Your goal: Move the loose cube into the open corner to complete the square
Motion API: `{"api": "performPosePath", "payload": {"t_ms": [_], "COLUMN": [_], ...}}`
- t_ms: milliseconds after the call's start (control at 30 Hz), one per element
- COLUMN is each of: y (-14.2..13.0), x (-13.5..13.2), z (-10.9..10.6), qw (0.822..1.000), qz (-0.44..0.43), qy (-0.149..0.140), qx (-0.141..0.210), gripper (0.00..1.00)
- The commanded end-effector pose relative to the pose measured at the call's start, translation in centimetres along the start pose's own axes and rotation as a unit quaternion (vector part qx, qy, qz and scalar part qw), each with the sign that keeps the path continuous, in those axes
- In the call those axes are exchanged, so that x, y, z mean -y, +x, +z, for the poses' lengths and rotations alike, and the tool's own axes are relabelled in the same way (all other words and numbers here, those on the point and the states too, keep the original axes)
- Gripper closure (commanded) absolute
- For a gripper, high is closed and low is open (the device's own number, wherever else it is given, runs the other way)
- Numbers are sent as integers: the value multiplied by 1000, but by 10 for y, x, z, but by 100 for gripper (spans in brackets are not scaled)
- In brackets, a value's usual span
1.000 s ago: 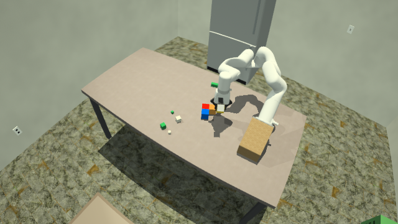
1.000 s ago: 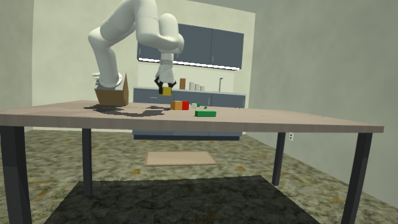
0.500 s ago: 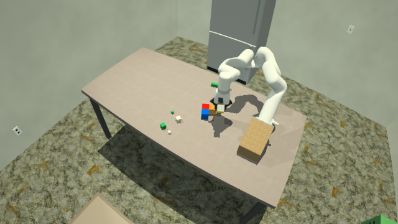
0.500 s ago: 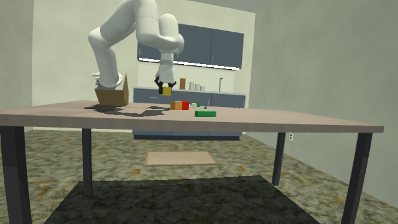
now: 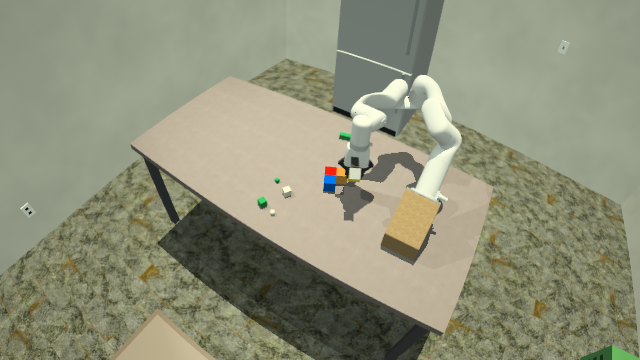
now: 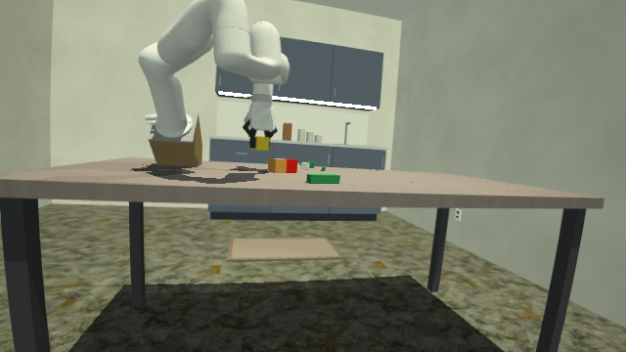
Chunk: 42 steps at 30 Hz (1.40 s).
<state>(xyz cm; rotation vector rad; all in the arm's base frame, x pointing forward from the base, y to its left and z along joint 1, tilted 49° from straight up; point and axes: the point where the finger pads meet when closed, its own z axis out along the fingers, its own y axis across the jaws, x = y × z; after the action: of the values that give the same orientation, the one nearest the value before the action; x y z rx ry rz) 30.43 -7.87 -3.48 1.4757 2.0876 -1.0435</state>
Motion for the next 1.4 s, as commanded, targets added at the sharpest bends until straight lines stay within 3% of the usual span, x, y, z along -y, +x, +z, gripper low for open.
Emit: {"api": "performPosePath", "payload": {"t_ms": [0,533,1367], "y": [0,0,0], "x": [-1,-1,-1], "z": [-1,8,41], "qw": [1000,1000,1000], "qz": [0,0,0], "qy": [-2,-2,-2], "qx": [0,0,0], "gripper": [100,100,100]}}
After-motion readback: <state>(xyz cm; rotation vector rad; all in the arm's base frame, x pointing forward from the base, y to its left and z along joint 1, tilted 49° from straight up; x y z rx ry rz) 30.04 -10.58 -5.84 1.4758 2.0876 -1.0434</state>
